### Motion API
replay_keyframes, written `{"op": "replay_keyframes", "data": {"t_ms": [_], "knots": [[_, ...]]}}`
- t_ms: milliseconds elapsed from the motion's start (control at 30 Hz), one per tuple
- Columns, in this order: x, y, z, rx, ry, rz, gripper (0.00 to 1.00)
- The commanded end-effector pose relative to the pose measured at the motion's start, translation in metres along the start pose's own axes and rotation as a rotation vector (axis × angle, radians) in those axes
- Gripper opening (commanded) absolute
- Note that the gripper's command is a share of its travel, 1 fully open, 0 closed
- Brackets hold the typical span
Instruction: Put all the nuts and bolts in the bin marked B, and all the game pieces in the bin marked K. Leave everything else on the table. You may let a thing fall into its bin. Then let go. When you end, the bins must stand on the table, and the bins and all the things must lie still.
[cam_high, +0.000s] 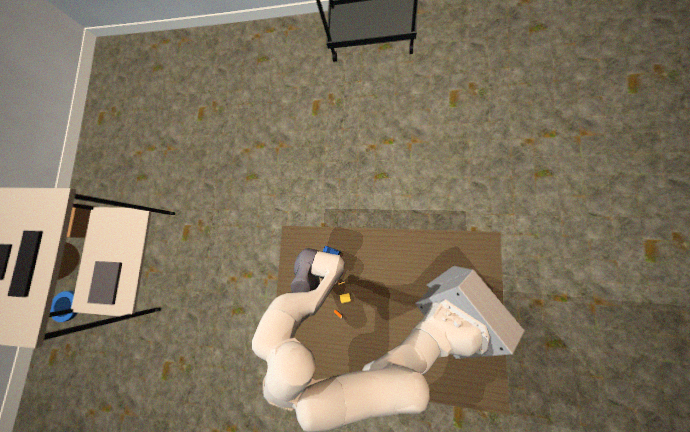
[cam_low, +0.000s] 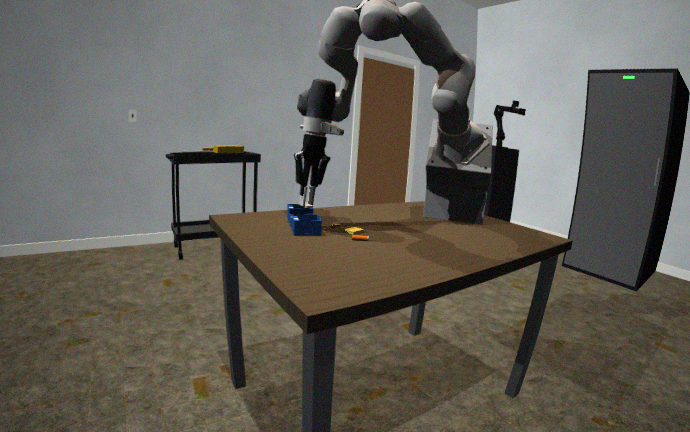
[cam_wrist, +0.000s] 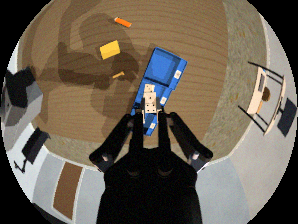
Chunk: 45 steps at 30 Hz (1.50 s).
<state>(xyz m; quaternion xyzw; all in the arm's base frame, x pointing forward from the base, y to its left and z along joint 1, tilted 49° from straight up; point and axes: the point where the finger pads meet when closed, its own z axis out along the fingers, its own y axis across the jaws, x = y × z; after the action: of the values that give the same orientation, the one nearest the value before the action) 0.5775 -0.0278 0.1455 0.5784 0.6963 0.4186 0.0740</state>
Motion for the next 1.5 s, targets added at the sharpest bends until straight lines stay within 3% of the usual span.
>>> {"op": "replay_keyframes", "data": {"t_ms": [0, 733, 1467], "knots": [[0.0011, 0.0025, -0.0013, 0.028, 0.020, 0.153, 0.13], [0.0015, 0.0009, -0.0014, 0.074, 0.053, 0.410, 0.13], [-0.0010, 0.0007, -0.0013, 0.074, 0.053, 0.410, 0.13]]}}
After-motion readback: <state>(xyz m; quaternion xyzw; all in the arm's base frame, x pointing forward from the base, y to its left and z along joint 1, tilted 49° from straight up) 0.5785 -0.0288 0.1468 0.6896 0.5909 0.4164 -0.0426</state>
